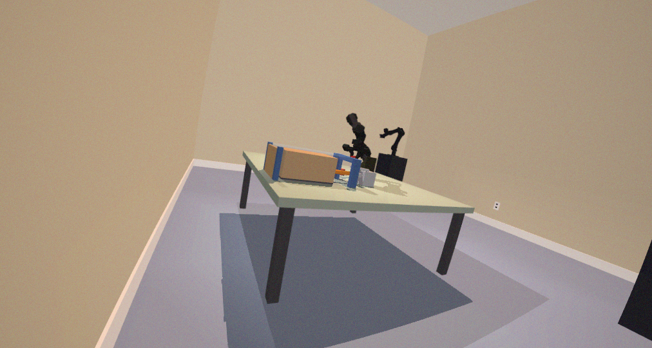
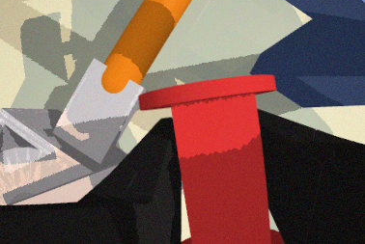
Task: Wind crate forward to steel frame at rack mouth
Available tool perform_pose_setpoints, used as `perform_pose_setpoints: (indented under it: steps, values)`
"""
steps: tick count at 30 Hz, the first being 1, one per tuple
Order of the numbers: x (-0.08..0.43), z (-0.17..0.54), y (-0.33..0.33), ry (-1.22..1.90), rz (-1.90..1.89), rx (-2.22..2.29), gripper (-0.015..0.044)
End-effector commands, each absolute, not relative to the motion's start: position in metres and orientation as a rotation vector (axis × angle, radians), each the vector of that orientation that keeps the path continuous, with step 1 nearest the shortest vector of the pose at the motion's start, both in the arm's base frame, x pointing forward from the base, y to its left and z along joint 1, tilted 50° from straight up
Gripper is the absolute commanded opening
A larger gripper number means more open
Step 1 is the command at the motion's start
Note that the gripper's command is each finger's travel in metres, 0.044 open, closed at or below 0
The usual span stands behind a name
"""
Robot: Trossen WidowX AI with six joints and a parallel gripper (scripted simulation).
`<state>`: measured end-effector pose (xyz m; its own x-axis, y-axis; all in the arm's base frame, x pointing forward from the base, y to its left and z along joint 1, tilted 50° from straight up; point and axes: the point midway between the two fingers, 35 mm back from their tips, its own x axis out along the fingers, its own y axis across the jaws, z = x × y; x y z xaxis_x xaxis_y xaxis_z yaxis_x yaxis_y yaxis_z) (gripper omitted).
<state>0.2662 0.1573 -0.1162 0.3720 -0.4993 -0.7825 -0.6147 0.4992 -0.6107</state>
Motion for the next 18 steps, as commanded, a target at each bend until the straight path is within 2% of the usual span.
perform_pose_setpoints:
  steps: [1,18]
  values:
    - [0.269,-0.121,0.159,1.267,0.098,-1.126,0.0]
    - [0.277,-0.132,0.17,1.266,0.098,-1.125,0.0]
